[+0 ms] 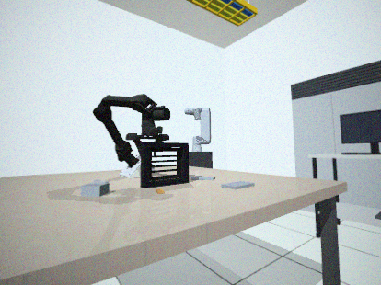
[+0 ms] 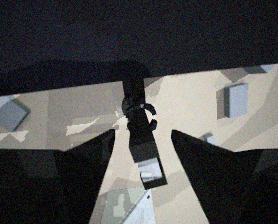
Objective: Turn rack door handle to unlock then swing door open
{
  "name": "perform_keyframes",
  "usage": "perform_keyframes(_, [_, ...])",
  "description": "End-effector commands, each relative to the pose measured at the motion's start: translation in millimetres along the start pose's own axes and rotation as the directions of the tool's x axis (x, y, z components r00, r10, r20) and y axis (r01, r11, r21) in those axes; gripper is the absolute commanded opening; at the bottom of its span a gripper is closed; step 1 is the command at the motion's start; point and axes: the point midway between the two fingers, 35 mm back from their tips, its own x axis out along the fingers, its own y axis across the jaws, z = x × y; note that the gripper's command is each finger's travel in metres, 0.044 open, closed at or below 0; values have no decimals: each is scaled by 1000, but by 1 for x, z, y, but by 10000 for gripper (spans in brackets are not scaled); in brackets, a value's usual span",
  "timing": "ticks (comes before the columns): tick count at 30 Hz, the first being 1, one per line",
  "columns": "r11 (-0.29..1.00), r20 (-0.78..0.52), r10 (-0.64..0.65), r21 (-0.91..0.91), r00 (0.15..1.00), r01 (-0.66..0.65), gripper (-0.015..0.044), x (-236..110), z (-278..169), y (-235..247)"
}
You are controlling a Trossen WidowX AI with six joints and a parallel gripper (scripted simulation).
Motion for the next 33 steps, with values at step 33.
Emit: perform_keyframes(33, [-195, 4, -1, -981, 1000, 4, 289, 0, 1, 0])
